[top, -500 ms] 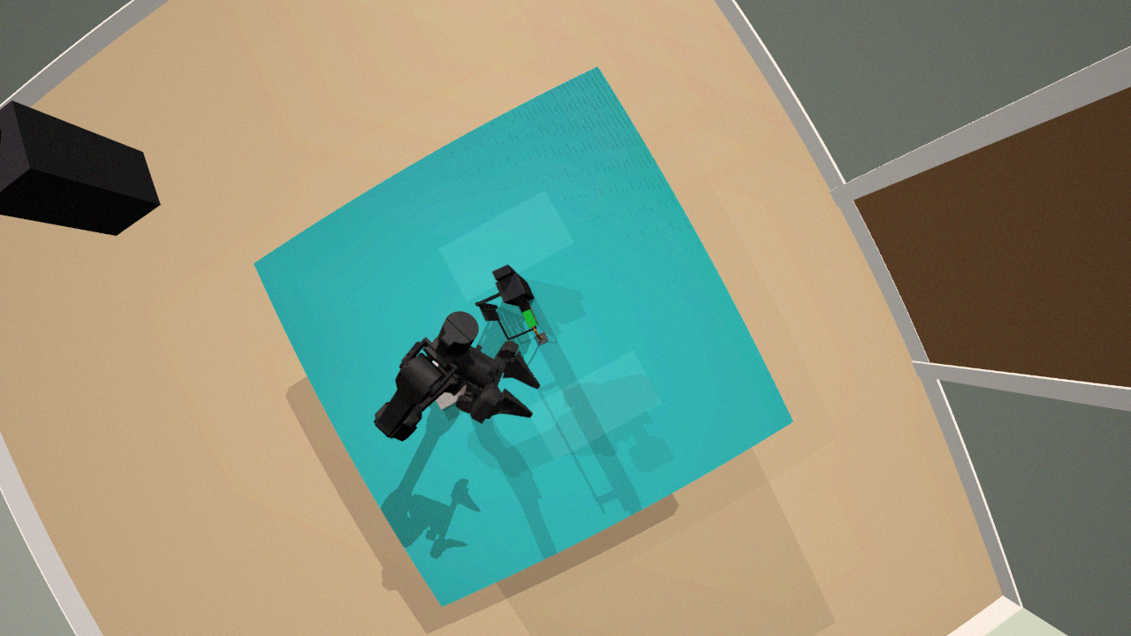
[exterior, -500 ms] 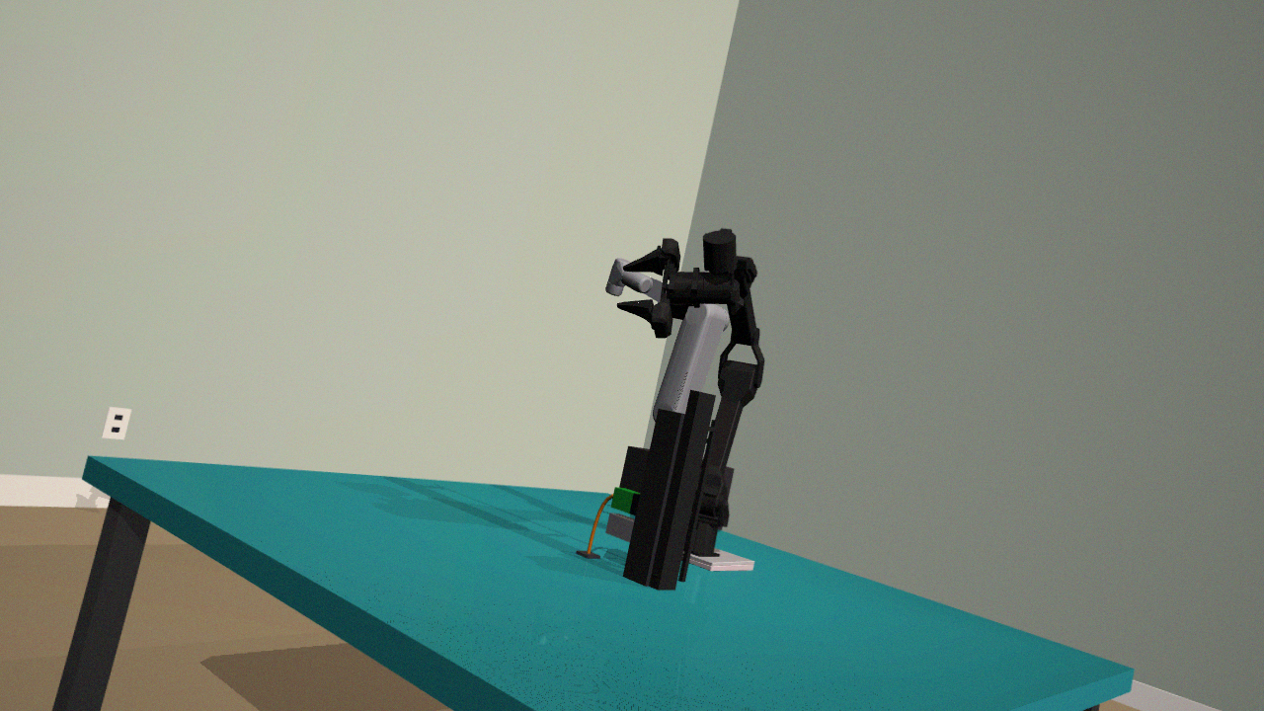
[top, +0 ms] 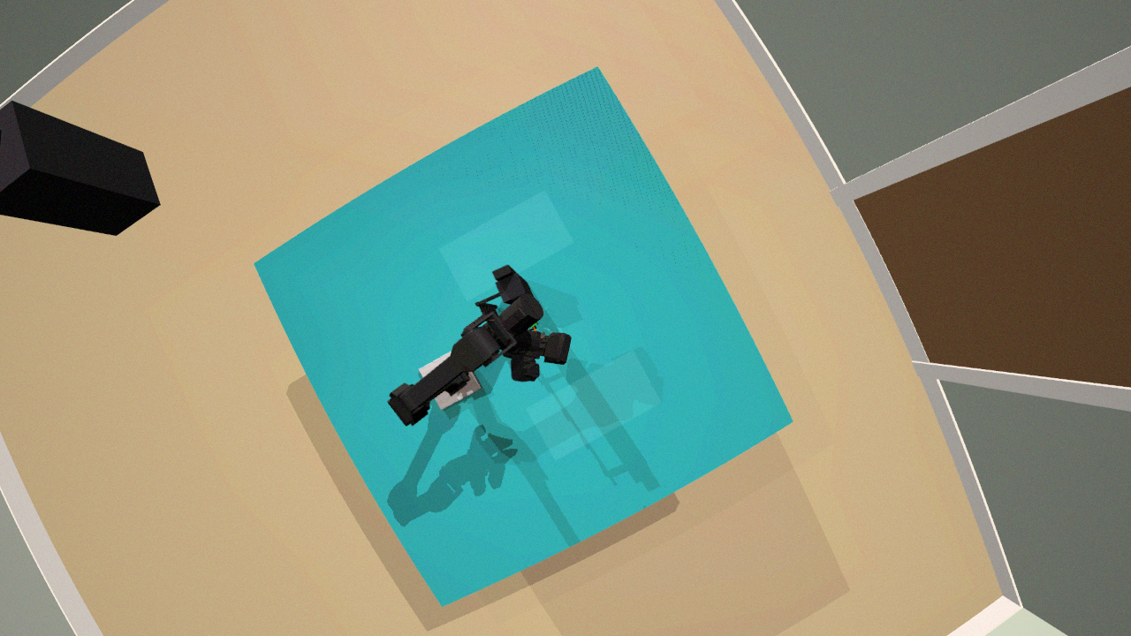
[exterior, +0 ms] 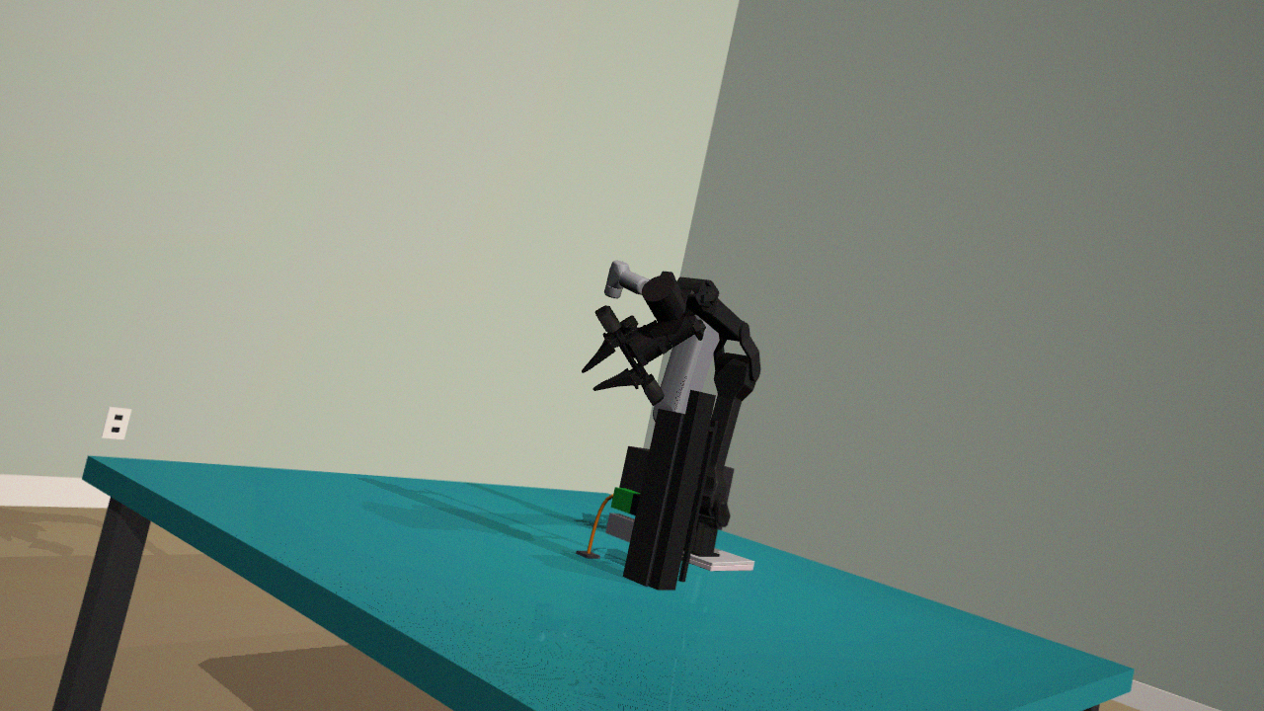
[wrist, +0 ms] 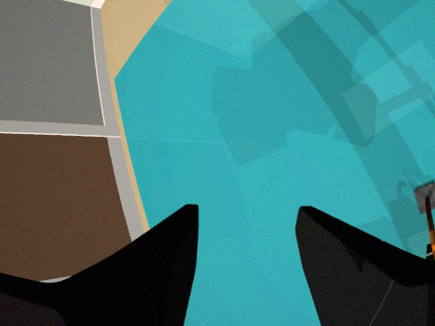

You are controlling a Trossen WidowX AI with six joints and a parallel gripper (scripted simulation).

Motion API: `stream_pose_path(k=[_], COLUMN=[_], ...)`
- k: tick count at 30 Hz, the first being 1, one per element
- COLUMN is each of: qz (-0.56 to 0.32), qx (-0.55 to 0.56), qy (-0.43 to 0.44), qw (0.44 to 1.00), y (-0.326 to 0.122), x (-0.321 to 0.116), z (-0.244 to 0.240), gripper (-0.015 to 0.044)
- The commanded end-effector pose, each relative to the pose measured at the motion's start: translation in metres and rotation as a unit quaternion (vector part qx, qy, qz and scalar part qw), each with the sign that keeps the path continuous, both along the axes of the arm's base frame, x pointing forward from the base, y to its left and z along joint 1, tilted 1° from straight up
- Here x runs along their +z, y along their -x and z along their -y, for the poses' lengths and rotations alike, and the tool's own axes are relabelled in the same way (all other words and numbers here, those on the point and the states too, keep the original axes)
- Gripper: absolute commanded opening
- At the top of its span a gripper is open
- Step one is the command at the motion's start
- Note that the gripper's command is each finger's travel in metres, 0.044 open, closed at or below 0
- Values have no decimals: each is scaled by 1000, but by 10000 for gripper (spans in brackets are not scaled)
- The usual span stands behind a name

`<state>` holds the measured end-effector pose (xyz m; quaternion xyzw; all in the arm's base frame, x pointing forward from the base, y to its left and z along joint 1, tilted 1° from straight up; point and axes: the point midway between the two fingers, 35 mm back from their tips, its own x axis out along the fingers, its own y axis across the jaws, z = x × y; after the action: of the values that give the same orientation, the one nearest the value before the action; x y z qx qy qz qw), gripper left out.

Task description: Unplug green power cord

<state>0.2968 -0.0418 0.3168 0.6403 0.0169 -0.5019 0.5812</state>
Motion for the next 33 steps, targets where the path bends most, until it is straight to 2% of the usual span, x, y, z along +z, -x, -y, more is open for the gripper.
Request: stream_pose_path(k=[1,7,9,33], qz=[-127,-297,-323,-325], qx=[80,222,252,256], qy=[-38,-167,-204,-210], qw=[988,914,889,886], y=[-3,11,17,16], x=[-54,-139,-154,-156], z=[-9,-34,-41,-63], gripper=[160,160,160,160])
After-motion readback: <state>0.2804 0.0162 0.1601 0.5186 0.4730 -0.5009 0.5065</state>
